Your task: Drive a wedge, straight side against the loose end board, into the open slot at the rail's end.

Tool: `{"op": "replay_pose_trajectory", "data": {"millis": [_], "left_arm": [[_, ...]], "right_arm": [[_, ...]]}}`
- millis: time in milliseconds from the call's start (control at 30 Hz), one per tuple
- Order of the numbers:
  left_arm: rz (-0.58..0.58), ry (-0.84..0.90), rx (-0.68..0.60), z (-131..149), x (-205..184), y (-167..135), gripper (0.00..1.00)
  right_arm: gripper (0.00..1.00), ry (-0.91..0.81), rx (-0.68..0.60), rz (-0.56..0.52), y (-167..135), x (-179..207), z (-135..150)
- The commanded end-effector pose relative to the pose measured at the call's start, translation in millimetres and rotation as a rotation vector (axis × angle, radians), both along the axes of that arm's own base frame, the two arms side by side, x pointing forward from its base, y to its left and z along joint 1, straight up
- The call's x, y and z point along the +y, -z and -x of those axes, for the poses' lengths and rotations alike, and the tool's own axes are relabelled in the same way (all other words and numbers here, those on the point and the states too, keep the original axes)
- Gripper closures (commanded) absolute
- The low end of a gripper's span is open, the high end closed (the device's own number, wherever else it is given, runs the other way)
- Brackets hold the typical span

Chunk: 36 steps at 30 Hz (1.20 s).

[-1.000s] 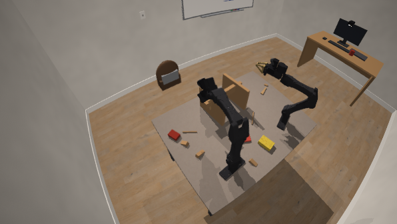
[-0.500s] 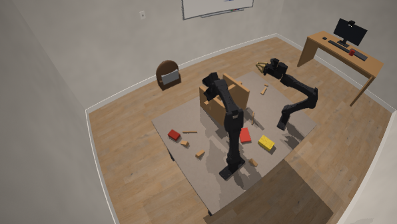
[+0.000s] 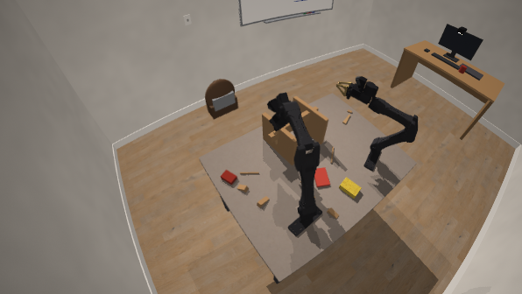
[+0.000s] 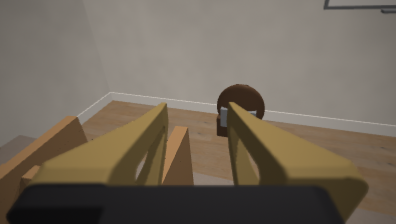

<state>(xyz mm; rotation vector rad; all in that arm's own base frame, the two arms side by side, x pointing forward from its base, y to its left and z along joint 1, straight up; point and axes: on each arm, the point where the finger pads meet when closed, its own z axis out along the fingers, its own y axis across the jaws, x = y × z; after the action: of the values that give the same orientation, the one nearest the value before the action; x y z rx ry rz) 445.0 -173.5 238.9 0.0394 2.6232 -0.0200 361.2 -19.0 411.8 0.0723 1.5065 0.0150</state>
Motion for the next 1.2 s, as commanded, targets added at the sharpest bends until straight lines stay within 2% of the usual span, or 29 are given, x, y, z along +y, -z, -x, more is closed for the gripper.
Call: {"op": "replay_pose_trajectory", "data": {"millis": [0,100,133,200,233,333,400,467,500,1167], "left_arm": [[0.003,-0.006,-0.026,-1.2,0.1,-12.4,1.00],[0.013,-0.011,-0.048,4.9,5.3,-25.2,1.00],[-0.010,-0.015,0.000,7.3,8.7,-4.6,1.00],[0.015,-0.015,-0.052,0.2,5.3,-21.6,1.00],[0.003,-0.019,-0.030,1.1,7.8,-10.2,1.00],[-0.006,-0.023,-0.011,0.4,9.6,-1.4,1.00],[0.009,-0.019,-0.042,-2.5,5.7,-13.4,1.00],[0.007,-0.019,-0.037,0.5,7.3,-11.7,1.00],[-0.004,-0.019,-0.016,-0.7,6.9,-0.8,1.00],[0.013,-0.014,-0.050,-1.9,4.1,-5.8,1.00]], "right_arm": [[0.64,0.000,-0.079,-0.002,-32.3,0.8,6.0],[0.64,-0.001,-0.079,-0.003,-32.3,0.8,6.0],[0.64,-0.001,-0.079,-0.003,-32.3,0.8,6.0],[0.64,-0.001,-0.079,-0.003,-32.3,0.8,6.0],[0.64,-0.001,-0.079,-0.003,-32.3,0.8,6.0],[0.64,-0.001,-0.079,-0.003,-32.3,0.8,6.0],[0.64,-0.001,-0.079,-0.003,-32.3,0.8,6.0],[0.64,-0.001,-0.079,-0.003,-32.3,0.8,6.0],[0.64,-0.001,-0.079,-0.003,-32.3,0.8,6.0],[0.64,-0.001,-0.079,-0.005,-32.3,0.8,6.0]]}}
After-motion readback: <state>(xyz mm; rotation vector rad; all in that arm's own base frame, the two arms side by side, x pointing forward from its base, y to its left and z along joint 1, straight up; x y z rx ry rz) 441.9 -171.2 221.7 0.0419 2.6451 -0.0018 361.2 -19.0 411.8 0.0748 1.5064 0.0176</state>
